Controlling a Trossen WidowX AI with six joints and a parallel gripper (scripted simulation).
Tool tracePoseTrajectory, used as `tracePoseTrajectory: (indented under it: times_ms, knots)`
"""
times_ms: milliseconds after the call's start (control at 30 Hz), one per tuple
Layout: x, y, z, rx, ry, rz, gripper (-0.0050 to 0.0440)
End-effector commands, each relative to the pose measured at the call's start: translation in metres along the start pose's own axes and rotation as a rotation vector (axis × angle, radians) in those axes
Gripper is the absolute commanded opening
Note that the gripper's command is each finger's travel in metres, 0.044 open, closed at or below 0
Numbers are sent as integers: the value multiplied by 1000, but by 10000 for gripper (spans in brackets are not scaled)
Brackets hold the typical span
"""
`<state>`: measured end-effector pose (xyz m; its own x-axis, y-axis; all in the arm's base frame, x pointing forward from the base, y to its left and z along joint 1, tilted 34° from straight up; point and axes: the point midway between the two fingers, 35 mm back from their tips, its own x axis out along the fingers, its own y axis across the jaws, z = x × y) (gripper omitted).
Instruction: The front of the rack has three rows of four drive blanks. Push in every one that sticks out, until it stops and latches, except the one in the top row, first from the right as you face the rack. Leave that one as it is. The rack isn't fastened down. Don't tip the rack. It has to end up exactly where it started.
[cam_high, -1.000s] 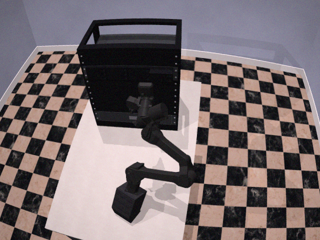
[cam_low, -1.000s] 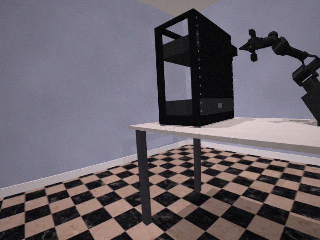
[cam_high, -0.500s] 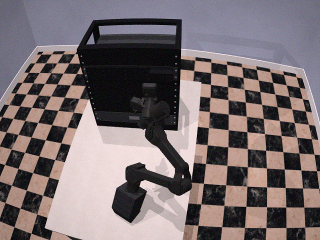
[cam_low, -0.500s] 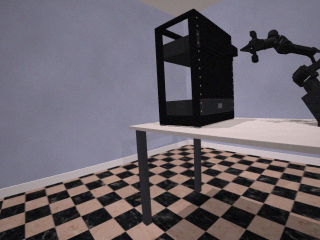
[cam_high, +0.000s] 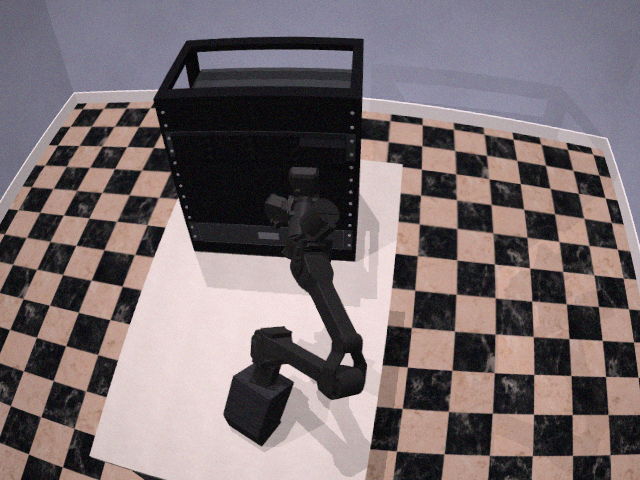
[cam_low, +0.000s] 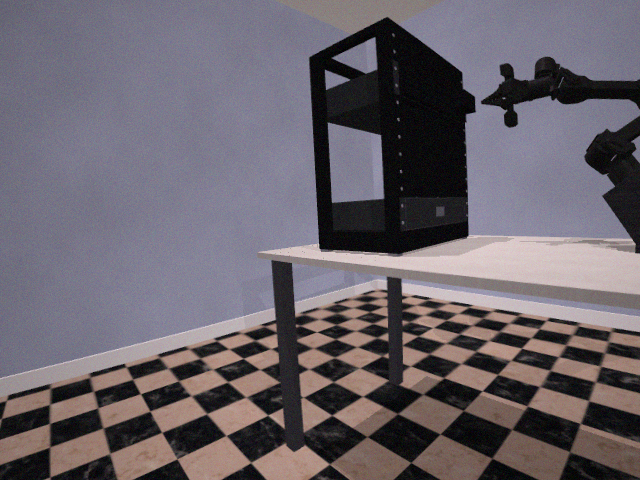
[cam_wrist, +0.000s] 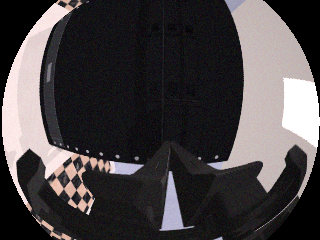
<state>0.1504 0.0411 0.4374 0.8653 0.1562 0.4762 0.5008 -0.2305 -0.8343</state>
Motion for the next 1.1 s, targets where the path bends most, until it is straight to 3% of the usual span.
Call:
tracePoseTrajectory:
  times_ms: [0, 1067]
  knots:
    - [-1, -7, -7, 12, -1, -23, 0]
    - [-1, -6, -18, 13, -1, -26, 0]
